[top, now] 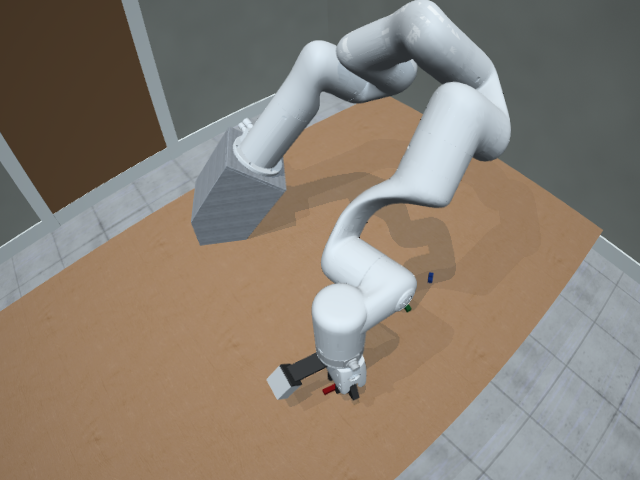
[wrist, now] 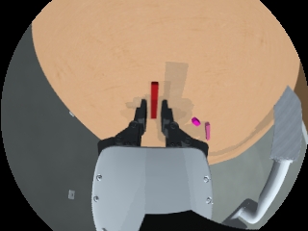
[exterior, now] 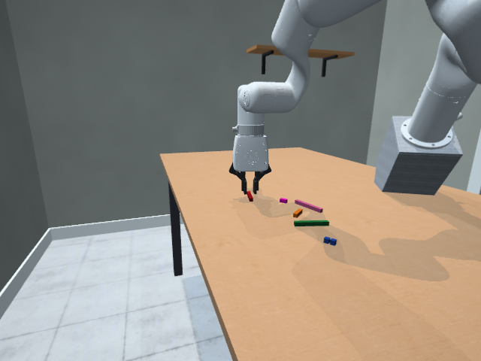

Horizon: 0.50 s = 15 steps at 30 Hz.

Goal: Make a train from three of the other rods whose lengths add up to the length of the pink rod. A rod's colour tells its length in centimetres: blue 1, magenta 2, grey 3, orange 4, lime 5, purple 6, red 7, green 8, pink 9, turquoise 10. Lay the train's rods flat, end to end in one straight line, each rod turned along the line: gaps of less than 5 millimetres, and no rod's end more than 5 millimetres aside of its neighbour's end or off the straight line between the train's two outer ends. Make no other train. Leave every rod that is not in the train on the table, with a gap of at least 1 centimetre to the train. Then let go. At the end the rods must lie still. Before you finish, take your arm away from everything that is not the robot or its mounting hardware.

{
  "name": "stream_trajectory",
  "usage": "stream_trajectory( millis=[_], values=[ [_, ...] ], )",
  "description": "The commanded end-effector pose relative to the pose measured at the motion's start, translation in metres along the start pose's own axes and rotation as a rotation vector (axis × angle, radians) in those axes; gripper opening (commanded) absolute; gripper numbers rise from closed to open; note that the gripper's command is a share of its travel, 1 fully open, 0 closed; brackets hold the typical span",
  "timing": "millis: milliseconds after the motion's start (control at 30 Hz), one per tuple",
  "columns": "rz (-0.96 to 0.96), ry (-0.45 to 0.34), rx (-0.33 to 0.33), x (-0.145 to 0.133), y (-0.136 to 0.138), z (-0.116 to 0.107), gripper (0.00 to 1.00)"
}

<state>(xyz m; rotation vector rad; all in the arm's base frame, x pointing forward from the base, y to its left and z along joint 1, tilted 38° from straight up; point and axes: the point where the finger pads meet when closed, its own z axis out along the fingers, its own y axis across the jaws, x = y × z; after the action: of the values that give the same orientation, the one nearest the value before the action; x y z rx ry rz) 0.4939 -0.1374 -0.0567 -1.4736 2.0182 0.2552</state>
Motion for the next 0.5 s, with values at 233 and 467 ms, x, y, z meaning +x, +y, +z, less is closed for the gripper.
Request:
stream_trajectory(
  millis=[233,467],
  values=[
    [-0.001,0.001,0.003,0.0002,-0.0014,-0.0012,0.24],
    [-0.001,0.001,0.003,0.0002,-0.0014,0.0005,0.24]
  ],
)
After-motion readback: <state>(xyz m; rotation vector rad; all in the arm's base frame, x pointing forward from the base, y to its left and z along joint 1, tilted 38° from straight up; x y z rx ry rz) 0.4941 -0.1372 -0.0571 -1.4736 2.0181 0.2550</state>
